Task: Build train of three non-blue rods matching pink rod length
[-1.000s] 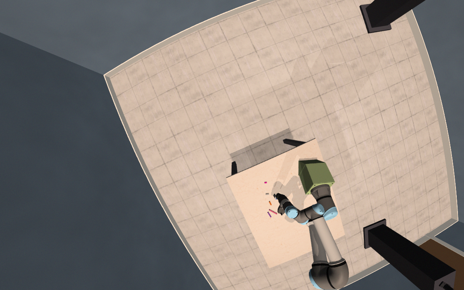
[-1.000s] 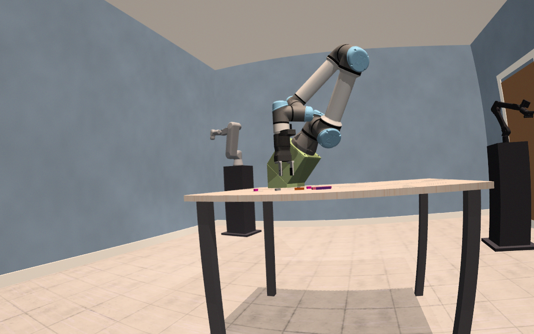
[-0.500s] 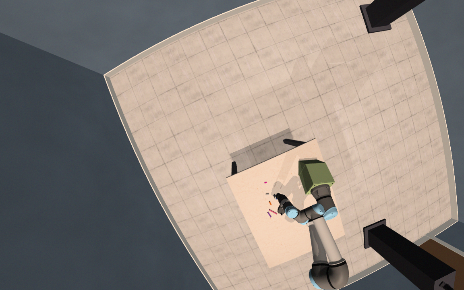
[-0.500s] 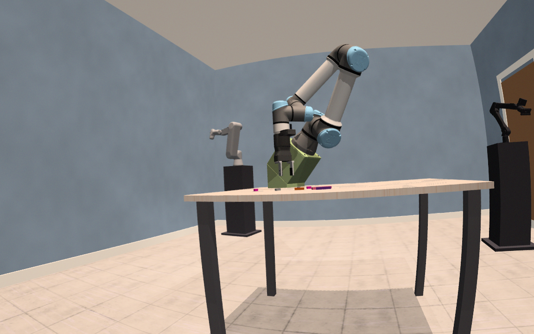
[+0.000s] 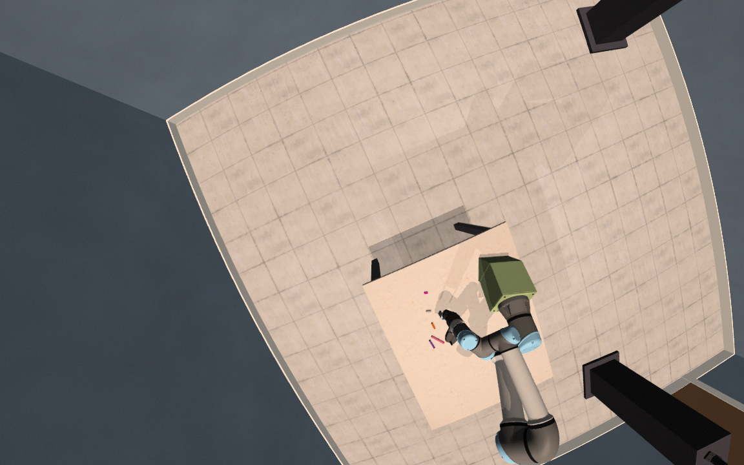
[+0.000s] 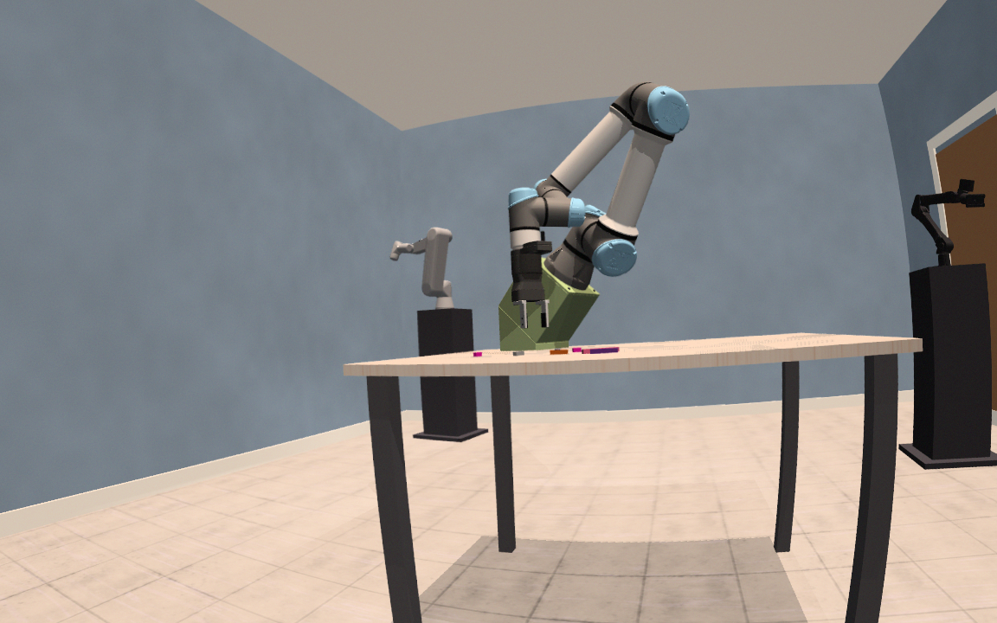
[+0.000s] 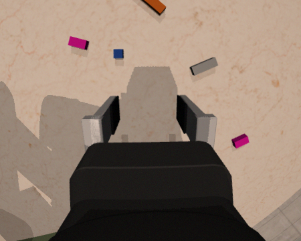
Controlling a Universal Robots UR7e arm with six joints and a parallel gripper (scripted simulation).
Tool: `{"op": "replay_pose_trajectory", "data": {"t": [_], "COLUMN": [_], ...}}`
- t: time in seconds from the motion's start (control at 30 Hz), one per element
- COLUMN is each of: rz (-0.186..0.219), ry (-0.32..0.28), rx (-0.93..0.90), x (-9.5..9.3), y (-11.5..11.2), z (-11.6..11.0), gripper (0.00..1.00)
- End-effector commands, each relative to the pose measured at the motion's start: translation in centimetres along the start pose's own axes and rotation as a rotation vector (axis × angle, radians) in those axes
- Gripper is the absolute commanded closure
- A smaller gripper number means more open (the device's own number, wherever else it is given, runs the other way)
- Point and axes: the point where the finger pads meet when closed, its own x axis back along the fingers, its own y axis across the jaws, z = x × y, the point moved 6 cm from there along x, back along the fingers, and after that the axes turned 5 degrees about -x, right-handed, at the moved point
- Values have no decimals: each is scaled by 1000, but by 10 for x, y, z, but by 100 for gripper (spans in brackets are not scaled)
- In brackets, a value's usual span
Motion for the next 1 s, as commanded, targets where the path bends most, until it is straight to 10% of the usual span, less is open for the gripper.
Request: {"op": "replay_pose_trajectory", "data": {"t": [0.0, 0.97], "rz": [-1, -2], "ry": [0, -3], "rx": [0, 23], "x": [0, 0], "y": [0, 1], "z": [0, 4], "gripper": [0, 0]}}
